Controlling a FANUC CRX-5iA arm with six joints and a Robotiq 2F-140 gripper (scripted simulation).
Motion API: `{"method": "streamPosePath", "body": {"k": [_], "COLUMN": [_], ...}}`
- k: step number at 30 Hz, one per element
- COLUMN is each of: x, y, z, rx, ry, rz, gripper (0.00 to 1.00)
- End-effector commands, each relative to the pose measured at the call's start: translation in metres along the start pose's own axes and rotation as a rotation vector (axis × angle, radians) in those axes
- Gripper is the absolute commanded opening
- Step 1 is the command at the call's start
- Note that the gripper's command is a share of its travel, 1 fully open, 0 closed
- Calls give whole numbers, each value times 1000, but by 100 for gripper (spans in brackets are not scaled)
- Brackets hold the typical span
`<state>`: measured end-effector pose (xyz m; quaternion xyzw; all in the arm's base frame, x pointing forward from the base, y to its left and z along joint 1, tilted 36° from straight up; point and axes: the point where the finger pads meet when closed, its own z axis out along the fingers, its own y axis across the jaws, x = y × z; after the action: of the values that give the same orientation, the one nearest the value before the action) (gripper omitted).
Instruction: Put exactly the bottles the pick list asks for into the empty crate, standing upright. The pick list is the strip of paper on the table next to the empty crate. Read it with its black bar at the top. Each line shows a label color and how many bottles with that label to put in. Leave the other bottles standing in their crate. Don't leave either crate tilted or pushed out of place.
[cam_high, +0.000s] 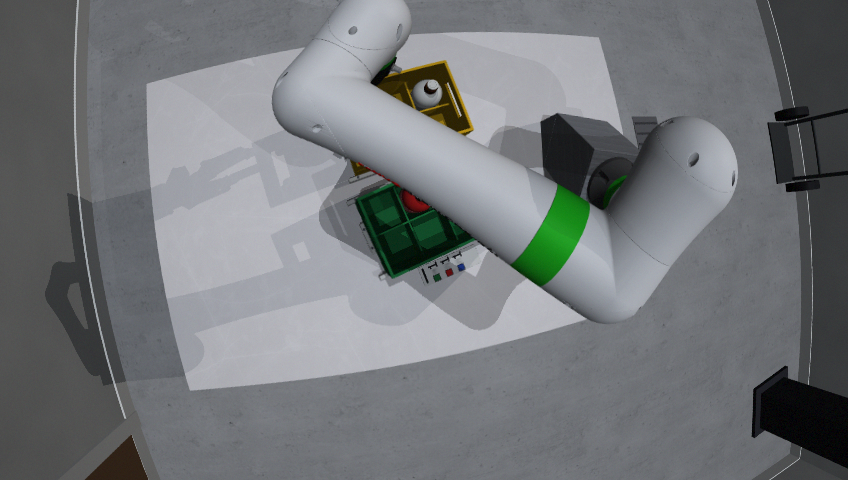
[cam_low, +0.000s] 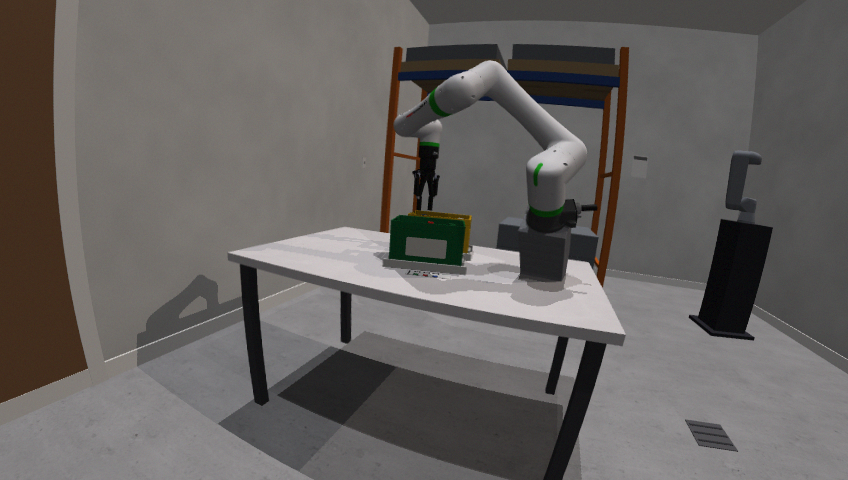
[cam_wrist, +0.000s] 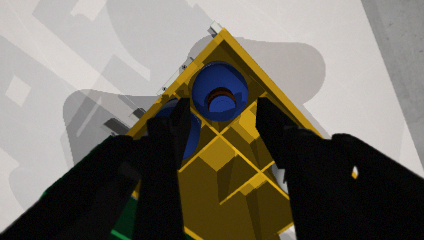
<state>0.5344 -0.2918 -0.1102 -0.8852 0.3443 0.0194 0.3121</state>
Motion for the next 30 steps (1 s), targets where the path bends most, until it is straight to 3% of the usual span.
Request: {"method": "streamPosePath", "body": {"k": [1,30], "x": [1,1], "y": [0,0], "z": [2,35], "rx": [0,0], "ry": [2,2], "rz": [0,0], "gripper": [44,44]}}
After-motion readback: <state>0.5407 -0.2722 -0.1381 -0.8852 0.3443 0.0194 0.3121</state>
